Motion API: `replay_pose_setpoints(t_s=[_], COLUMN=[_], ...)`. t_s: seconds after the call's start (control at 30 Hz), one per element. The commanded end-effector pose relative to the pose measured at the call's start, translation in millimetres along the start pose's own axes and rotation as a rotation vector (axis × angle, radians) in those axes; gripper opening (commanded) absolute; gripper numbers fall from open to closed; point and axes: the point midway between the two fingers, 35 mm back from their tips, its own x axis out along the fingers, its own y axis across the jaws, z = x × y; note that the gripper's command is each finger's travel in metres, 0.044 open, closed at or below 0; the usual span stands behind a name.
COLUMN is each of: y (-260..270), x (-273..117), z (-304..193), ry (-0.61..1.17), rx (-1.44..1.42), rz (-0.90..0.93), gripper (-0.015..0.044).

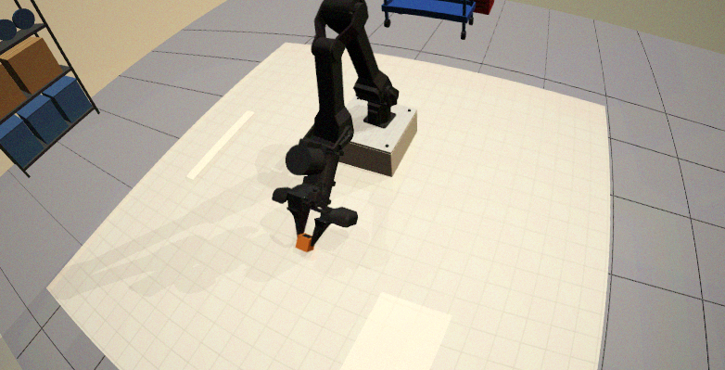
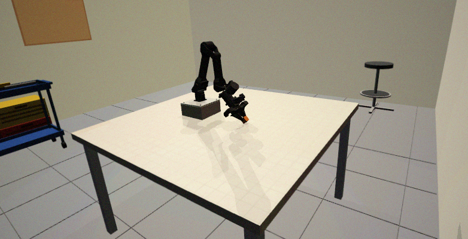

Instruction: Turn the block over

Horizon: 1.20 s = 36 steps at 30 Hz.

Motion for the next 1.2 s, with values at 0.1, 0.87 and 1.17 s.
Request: replay_pose_setpoints(t_s=[0.1,0.87,1.17], y=[1.1,2.4,2.4], x=[2.2,-15.8,-15.8], z=[-12.7,-15.8,-15.8], ry=[-0.079,-0.288,-0.288], rx=[0.007,0.006,0.006], rz=[0.006,0.006,0.006], gripper=[0.0000,0.0000,0.0000])
